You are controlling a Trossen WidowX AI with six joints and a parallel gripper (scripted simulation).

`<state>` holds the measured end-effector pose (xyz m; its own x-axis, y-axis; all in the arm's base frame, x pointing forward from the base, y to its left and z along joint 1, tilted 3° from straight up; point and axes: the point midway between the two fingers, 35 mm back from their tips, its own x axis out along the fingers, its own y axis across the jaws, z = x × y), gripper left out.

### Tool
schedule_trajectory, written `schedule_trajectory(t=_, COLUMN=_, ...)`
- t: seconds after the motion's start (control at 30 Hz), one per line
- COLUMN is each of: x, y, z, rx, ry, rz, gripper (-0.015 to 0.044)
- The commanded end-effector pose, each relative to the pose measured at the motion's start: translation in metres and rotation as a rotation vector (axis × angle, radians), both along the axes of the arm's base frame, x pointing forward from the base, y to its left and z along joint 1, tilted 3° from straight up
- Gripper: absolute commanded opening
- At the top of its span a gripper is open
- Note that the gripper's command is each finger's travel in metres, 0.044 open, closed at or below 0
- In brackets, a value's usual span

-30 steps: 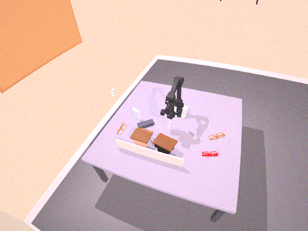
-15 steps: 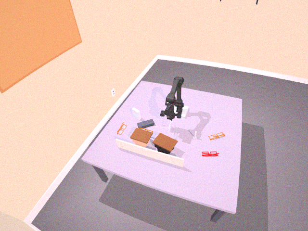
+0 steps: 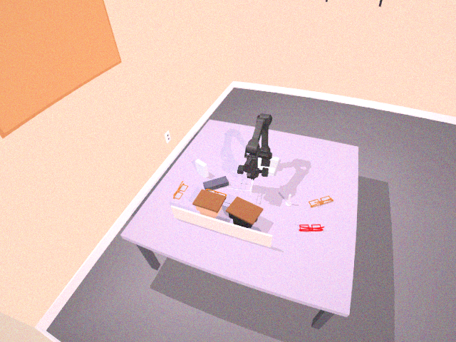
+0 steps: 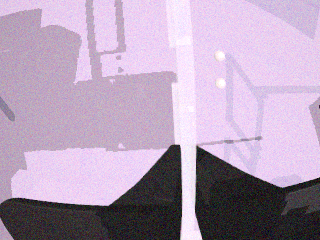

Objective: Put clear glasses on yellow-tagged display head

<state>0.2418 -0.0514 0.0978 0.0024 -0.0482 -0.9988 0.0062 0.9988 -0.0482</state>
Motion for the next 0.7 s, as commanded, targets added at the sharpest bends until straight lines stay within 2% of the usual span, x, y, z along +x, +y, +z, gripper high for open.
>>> schedule_trajectory(t=0.0, x=0.0, y=-0.001, z=-0.004, rx=-0.003, ry=0.004, rz=0.004, gripper=0.0)
schedule_trajectory(t=0.67, x=0.0, y=-0.002, z=-0.02, rx=-0.003, ry=0.004, rz=0.004, gripper=0.0)
